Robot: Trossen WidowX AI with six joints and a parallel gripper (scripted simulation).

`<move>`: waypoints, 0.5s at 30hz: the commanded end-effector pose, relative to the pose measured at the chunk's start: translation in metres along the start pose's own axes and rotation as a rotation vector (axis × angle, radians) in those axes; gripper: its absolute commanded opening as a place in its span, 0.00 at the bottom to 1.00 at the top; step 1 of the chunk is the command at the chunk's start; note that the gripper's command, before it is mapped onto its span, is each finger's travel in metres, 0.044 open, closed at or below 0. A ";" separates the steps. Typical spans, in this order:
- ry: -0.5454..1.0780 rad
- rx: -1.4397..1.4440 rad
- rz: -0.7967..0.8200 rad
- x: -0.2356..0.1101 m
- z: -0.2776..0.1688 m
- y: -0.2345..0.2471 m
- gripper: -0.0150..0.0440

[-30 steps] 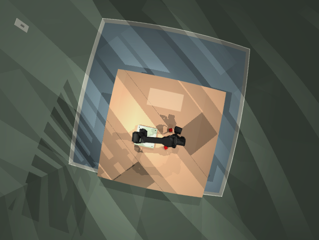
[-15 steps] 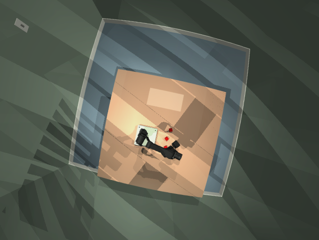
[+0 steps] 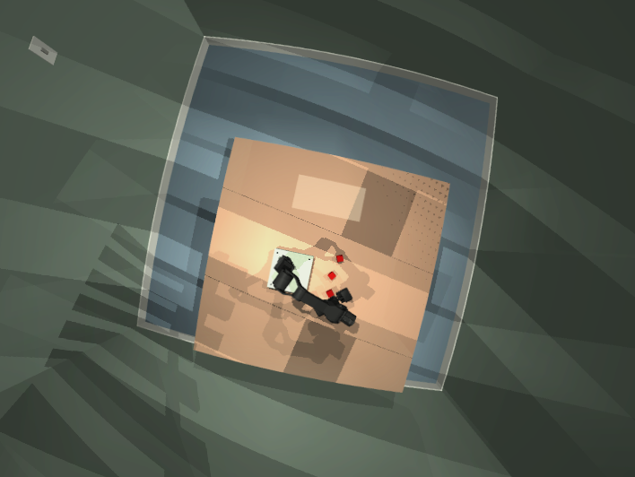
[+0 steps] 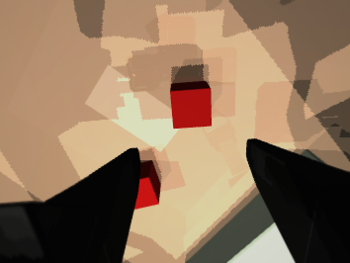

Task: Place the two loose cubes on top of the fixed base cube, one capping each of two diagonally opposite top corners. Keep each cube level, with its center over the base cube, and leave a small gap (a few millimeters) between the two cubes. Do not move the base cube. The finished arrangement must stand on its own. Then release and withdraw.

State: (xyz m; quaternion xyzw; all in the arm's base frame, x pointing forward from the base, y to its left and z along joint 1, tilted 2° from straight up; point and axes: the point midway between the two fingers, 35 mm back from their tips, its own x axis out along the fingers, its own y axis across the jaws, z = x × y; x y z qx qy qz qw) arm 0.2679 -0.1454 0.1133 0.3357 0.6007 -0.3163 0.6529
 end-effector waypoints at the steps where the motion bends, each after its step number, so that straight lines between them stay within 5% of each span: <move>1: 0.018 0.013 -0.017 0.032 -0.003 -0.004 0.70; 15: 0.015 0.003 -0.013 0.066 -0.004 -0.005 0.70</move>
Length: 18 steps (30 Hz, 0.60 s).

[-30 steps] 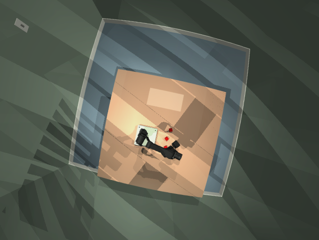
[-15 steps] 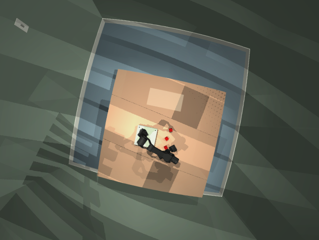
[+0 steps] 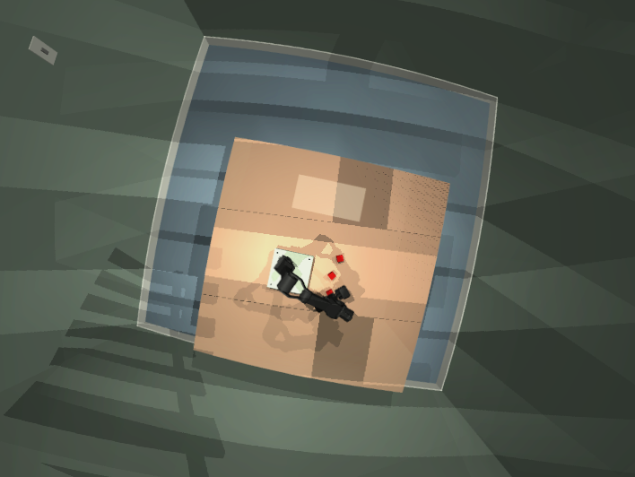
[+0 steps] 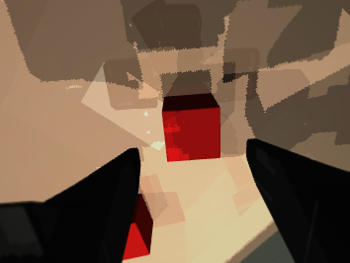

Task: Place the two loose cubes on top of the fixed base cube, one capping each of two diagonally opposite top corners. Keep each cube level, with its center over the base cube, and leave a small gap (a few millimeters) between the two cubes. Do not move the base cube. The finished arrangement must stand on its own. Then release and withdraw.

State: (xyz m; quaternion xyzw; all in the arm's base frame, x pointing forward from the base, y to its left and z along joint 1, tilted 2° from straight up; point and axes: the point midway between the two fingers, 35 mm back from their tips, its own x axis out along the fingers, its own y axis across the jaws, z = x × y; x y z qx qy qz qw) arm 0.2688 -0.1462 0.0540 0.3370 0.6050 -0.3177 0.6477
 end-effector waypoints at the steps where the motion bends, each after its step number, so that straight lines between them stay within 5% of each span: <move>1: 0.003 -0.001 -0.006 0.007 -0.001 -0.001 0.70; 18: 0.003 -0.001 -0.006 0.034 -0.001 -0.001 0.70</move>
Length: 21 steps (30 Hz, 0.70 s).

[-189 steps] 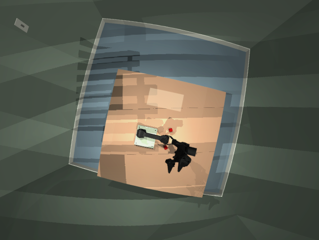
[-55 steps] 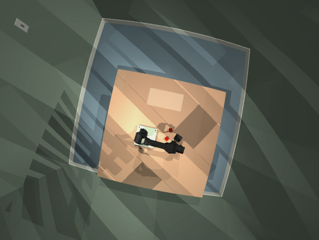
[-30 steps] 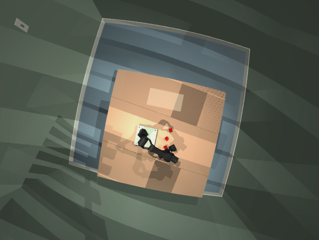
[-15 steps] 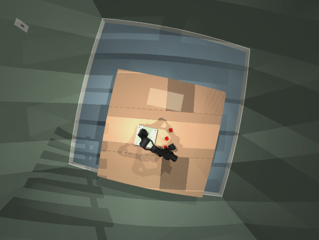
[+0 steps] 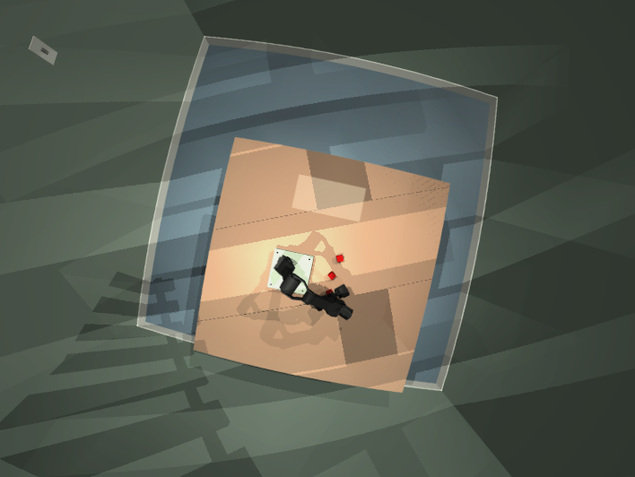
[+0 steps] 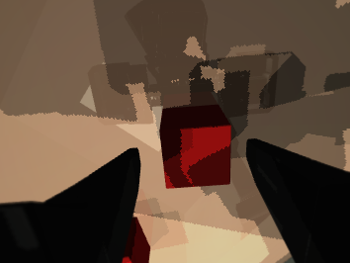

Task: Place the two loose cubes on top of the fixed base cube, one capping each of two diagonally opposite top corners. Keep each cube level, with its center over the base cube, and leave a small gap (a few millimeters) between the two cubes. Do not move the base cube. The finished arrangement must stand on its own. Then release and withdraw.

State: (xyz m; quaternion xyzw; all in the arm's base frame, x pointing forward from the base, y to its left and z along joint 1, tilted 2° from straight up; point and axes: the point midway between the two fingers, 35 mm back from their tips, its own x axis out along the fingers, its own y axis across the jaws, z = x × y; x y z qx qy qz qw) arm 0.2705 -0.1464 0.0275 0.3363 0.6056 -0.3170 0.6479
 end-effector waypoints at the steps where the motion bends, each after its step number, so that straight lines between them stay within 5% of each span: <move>1: 0.003 0.001 -0.006 0.009 -0.002 -0.001 0.70; 5: 0.003 0.001 -0.006 0.013 -0.002 -0.001 0.70; 11: 0.003 0.001 -0.006 0.013 -0.002 -0.001 0.44; 21: 0.002 0.001 -0.006 -0.004 0.001 0.000 0.43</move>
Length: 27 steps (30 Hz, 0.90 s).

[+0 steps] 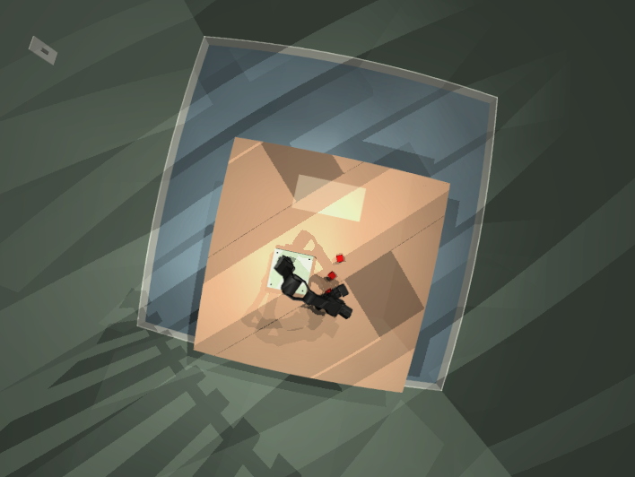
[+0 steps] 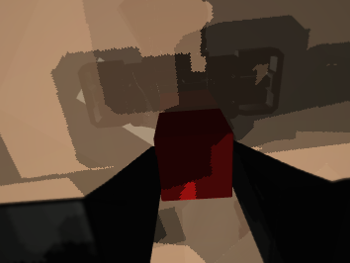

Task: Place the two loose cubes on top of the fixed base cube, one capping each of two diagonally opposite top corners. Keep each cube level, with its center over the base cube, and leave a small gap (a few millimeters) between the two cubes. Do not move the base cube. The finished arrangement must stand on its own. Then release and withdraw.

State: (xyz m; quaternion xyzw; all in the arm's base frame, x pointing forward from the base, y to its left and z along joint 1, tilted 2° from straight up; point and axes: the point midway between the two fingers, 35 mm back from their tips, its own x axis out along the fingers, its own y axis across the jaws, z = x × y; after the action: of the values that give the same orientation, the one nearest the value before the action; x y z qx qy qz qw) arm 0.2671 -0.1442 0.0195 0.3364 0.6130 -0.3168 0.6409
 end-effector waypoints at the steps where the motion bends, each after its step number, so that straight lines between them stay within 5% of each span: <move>1: -0.016 0.001 0.003 -0.015 0.005 0.002 0.43; 27: -0.016 0.001 0.003 -0.097 0.002 0.002 0.43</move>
State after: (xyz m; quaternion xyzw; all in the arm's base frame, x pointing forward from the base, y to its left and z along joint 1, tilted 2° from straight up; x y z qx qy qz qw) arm 0.2662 -0.1449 0.1021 0.3374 0.6112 -0.3180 0.6414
